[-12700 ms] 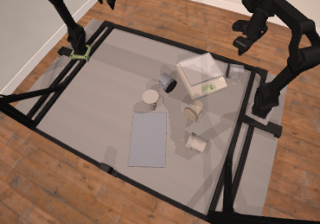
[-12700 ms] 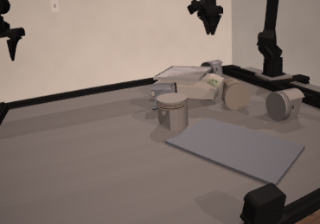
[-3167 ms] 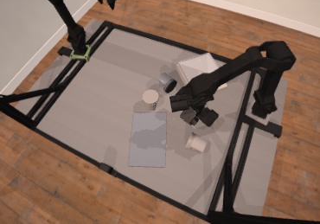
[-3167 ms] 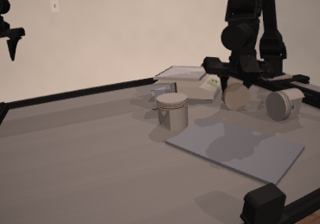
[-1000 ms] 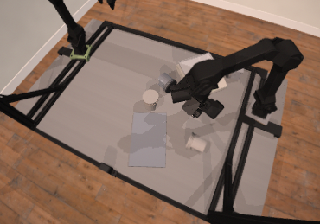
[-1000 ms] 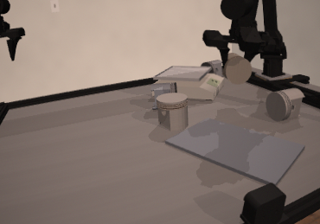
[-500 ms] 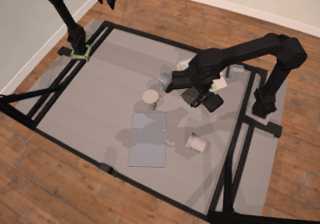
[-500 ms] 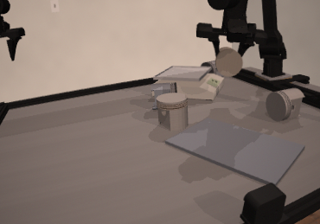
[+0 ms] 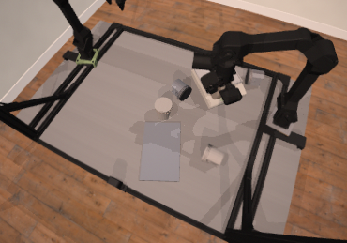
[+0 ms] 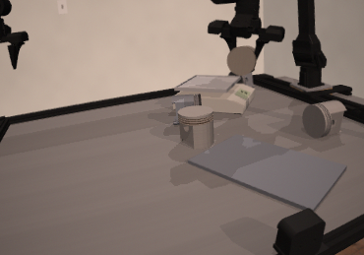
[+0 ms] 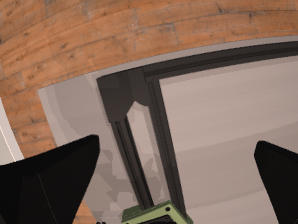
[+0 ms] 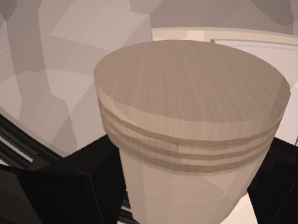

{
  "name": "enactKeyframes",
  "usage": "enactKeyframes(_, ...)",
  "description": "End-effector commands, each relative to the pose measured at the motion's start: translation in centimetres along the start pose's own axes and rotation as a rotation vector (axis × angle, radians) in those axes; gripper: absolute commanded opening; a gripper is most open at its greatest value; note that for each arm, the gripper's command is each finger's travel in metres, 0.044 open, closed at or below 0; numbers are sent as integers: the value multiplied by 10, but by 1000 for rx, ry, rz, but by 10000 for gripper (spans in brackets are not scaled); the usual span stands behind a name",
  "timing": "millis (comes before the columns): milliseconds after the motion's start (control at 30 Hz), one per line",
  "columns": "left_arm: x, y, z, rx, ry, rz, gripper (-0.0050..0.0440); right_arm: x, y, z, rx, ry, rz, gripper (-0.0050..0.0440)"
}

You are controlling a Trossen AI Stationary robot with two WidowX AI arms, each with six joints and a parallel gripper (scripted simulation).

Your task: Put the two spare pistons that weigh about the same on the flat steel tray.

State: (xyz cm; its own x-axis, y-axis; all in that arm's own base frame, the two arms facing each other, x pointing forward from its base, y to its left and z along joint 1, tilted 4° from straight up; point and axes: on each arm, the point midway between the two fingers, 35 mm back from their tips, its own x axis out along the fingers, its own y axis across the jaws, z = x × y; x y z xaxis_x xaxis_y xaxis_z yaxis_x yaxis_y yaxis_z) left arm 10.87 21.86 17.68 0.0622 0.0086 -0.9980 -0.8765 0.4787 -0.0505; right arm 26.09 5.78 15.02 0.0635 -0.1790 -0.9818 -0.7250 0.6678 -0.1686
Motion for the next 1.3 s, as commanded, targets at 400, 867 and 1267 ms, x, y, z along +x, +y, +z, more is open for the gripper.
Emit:
enactKeyframes(400,0,0,0,2,1,-3,440,-13,-55,-46,380,-37,59,158)
enactKeyframes(867,0,0,0,2,1,-3,440,-17,-90,-74,694,-52,116,158)
enactKeyframes(1267,0,0,0,2,1,-3,440,-17,-90,-74,957,-64,164,158)
